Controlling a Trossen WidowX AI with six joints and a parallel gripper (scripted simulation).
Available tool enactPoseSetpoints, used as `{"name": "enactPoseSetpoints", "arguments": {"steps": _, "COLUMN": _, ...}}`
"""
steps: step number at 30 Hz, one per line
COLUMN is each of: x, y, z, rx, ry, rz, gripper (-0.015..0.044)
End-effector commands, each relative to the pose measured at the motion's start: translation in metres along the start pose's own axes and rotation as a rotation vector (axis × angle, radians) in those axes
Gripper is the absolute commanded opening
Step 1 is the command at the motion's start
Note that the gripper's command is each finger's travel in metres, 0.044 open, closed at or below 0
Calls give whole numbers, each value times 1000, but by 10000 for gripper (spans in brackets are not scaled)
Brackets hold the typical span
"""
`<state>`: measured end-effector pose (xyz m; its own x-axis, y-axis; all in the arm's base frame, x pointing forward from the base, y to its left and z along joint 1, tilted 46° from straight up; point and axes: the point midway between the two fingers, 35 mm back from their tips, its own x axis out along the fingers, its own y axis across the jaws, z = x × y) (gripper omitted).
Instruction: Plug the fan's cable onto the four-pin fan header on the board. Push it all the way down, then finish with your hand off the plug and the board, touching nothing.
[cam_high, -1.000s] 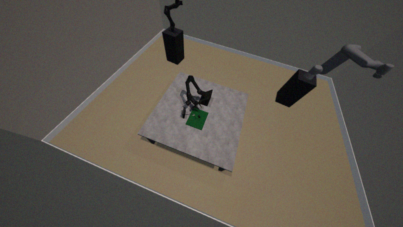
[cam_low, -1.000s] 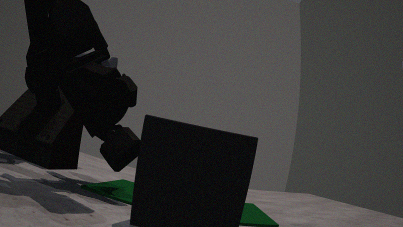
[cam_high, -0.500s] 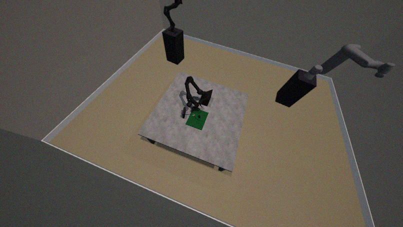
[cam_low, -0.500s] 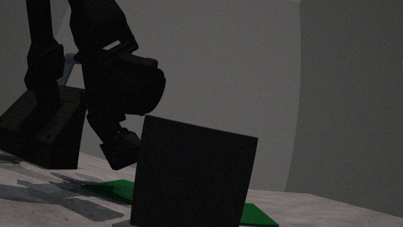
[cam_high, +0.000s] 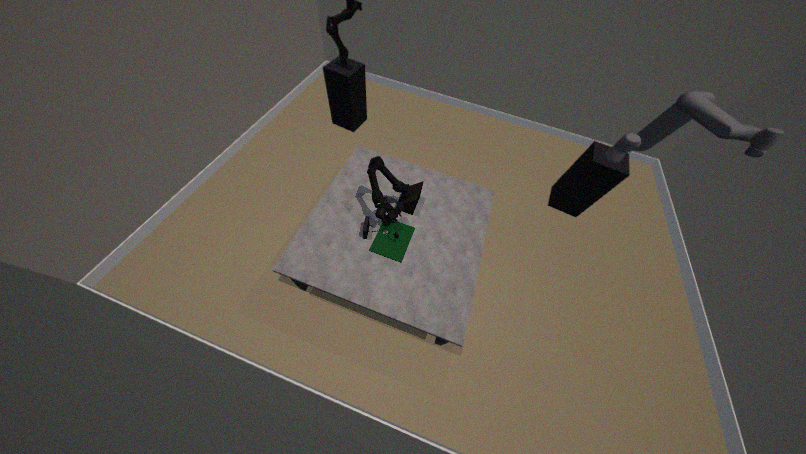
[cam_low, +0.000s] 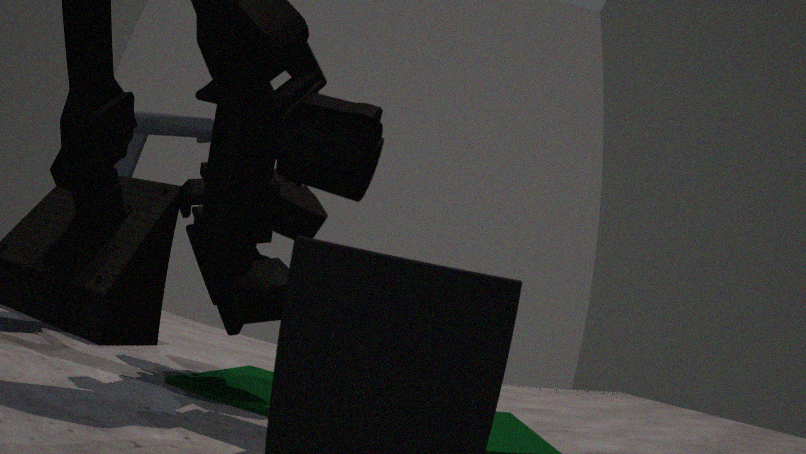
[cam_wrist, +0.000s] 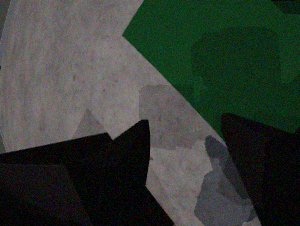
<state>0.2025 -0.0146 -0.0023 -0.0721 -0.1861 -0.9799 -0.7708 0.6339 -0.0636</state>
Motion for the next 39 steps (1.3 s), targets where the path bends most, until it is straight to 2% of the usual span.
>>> {"name": "enactPoseSetpoints", "arguments": {"steps": 1, "x": -5, "y": -4, "z": 2, "rx": 23, "ry": 65, "rz": -54, "gripper": 205}}
{"name": "enactPoseSetpoints", "arguments": {"steps": 16, "x": -25, "y": -12, "z": 14, "rx": 79, "ry": 241, "rz": -298, "gripper": 205}}
{"name": "enactPoseSetpoints", "arguments": {"steps": 29, "x": -50, "y": -17, "z": 32, "rx": 109, "ry": 296, "rz": -550, "gripper": 205}}
{"name": "enactPoseSetpoints", "arguments": {"steps": 33, "x": -46, "y": -15, "z": 28, "rx": 100, "ry": 296, "rz": -516, "gripper": 205}}
{"name": "enactPoseSetpoints", "arguments": {"steps": 39, "x": -52, "y": -14, "z": 44, "rx": 101, "ry": 296, "rz": -525, "gripper": 362}}
